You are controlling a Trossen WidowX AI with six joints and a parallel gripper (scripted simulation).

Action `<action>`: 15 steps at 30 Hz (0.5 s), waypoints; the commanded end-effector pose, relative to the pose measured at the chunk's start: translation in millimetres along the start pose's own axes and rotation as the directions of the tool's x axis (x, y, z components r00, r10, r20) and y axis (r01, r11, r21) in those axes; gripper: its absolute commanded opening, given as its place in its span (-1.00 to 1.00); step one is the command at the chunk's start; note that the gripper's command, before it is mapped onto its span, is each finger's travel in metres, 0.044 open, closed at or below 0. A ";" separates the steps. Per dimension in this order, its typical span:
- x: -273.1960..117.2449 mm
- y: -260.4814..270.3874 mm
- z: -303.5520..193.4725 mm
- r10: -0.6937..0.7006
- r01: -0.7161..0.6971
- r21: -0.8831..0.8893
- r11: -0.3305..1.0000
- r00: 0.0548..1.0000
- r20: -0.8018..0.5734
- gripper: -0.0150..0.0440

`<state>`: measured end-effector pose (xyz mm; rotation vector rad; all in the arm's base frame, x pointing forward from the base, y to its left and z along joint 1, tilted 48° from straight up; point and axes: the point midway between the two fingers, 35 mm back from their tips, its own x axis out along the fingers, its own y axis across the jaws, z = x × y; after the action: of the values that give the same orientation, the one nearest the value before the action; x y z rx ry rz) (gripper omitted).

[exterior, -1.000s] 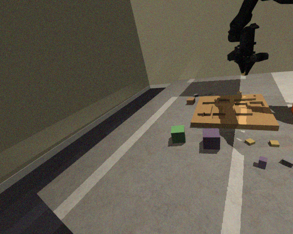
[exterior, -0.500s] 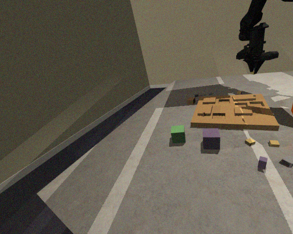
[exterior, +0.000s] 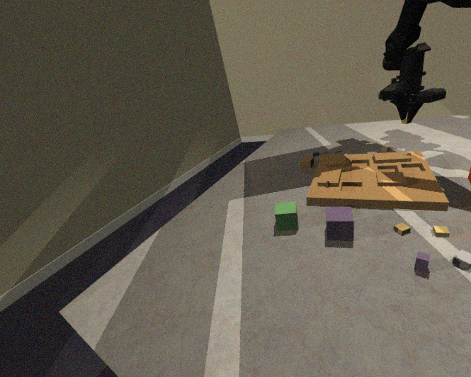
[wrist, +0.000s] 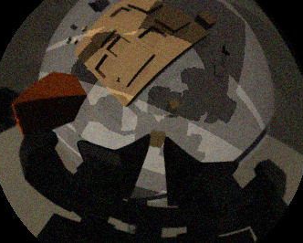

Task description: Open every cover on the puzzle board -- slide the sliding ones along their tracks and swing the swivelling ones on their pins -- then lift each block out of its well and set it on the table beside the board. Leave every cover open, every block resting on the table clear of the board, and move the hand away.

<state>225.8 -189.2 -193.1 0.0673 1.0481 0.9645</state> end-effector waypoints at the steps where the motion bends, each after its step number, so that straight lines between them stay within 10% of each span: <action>1: 13.0 3.1 -0.7 0.015 -0.015 0.010 1.000 1.000 0.005 -0.22; 15: 36.4 2.4 0.0 0.015 -0.015 0.010 1.000 1.000 0.006 -0.22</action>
<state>231.6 -172.5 -211.0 0.0660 1.0471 0.9638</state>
